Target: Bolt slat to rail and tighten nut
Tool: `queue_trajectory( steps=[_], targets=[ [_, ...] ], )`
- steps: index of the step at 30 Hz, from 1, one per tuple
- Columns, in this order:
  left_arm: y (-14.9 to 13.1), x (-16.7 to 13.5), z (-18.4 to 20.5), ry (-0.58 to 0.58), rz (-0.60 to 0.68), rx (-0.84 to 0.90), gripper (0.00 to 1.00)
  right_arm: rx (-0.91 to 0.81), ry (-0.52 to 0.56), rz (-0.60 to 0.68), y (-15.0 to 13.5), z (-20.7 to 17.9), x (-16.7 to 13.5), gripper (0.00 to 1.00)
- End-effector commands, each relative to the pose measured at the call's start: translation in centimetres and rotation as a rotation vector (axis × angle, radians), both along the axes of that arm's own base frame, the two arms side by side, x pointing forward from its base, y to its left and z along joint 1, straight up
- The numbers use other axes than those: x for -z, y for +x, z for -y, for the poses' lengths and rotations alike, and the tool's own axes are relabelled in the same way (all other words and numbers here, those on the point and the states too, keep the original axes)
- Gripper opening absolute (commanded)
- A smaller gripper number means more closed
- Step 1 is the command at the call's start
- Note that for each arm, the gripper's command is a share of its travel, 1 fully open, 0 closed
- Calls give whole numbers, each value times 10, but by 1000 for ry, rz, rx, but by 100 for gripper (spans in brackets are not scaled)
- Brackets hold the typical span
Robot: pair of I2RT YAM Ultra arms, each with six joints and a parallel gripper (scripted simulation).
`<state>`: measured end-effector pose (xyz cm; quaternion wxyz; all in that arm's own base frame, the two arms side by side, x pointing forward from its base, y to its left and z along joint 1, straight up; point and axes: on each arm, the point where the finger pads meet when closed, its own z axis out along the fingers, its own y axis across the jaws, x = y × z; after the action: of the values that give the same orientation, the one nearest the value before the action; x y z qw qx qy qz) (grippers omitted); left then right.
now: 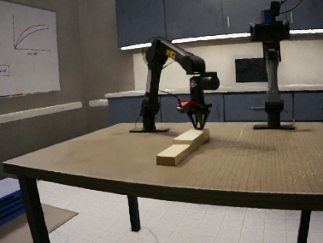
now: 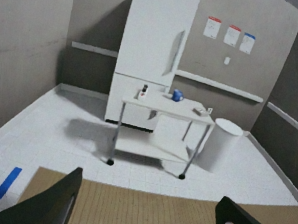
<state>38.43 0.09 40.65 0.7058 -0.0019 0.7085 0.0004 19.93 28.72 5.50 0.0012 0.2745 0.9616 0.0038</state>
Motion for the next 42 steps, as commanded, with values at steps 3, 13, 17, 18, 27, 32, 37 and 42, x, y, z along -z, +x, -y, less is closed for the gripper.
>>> queue_trajectory(
  steps=[3,13,17,18,27,32,37,42],
  targets=[
    [-1,-5,0,0,12,0,100,1,9,7,1,-2,-3,34],
    [-1,-5,0,0,12,0,100,0,11,9,2,-2,-39,34],
    [-1,-5,0,0,12,0,100,0,13,10,2,-3,-39,34],
    [-1,-5,0,0,12,0,100,0,16,12,3,-4,-35,34],
    [-1,-5,0,0,12,0,100,0,21,15,5,-6,-26,34],
    [-1,-5,0,0,12,0,100,0,21,15,5,-6,-26,34],
    [-1,-5,0,0,12,0,100,0,24,17,5,-7,-27,11],
    [-1,-5,0,0,12,0,100,0,28,20,5,-8,-30,11]
  ],
)
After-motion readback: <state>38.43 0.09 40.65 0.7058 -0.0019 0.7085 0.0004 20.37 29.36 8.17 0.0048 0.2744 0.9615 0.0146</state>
